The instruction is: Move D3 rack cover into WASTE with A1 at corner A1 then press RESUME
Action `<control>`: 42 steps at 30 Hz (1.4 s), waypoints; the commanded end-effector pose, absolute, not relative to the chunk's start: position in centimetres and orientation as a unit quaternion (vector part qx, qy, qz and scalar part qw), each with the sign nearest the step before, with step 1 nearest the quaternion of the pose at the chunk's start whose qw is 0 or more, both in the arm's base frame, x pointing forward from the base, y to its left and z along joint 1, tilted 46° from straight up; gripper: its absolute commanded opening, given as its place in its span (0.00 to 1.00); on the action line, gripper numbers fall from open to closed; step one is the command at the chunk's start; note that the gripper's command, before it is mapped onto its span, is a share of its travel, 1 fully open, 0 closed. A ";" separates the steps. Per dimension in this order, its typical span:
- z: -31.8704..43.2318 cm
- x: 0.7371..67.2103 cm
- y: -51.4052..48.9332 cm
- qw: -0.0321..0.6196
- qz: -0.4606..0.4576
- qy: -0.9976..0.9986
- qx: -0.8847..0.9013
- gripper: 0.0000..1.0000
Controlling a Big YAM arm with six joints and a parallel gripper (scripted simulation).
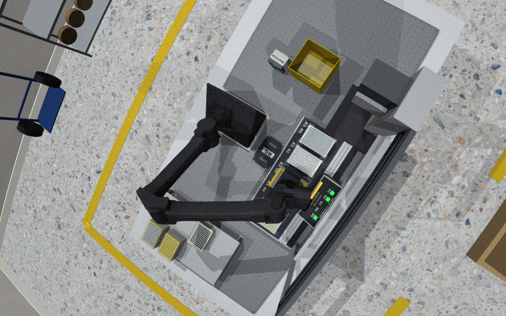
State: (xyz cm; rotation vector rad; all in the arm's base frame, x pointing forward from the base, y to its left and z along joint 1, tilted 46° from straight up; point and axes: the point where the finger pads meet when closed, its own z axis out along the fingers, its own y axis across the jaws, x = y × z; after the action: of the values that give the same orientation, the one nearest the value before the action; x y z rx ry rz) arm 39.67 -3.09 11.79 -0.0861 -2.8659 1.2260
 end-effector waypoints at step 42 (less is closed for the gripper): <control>7.2 40.1 -8.0 0.010 0.393 -0.919 -0.026 0.00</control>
State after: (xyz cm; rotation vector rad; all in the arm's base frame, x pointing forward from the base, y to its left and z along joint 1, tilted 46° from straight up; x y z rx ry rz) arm 39.65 -7.23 7.67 -0.0778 -2.8694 1.2231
